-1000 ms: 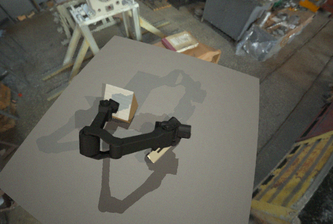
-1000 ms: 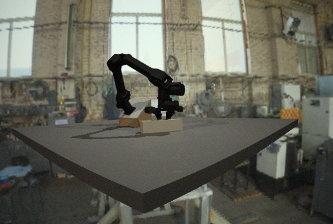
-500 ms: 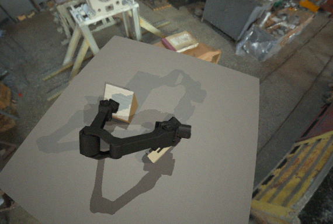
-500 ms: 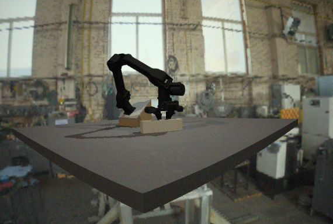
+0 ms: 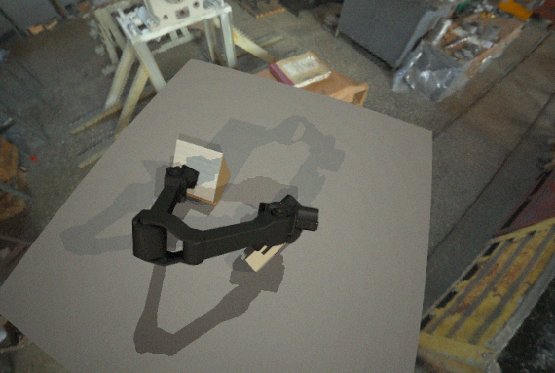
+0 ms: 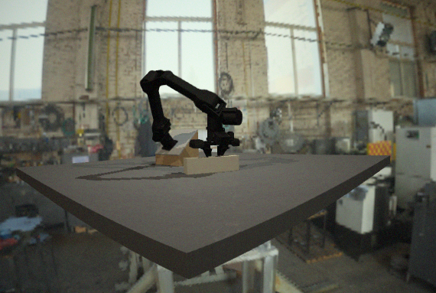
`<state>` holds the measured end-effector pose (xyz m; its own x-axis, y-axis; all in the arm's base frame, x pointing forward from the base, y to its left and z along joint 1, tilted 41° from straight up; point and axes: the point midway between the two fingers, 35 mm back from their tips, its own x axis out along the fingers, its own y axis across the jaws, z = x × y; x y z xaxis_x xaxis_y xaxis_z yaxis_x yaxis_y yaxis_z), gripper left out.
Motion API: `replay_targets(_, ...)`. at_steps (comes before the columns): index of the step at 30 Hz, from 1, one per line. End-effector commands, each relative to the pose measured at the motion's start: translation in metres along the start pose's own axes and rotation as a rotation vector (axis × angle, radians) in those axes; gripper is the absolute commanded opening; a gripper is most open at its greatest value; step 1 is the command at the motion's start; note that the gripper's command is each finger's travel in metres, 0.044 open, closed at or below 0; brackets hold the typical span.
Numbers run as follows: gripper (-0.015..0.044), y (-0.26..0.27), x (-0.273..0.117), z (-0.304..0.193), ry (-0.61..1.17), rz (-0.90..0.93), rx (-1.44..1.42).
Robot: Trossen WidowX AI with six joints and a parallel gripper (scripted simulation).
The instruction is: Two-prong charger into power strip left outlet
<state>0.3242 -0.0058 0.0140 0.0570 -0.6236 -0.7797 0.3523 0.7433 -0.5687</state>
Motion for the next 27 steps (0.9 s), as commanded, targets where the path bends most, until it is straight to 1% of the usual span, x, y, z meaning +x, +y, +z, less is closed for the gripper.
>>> replay_targets(1, 0.0000, 0.0001, 0.0000, 0.0001, -0.001, 0.000, 0.000)
replay_targets(5, 0.0000, 0.0001, 0.0000, 0.0001, -0.001, 0.000, 0.000)
replay_targets(22, 0.0440, 0.0001, 0.0000, -0.0001, -0.001, 0.000, 0.000)
replay_targets(27, 0.0440, 0.0002, 0.0001, -0.0014, -0.003, 0.000, 0.002)
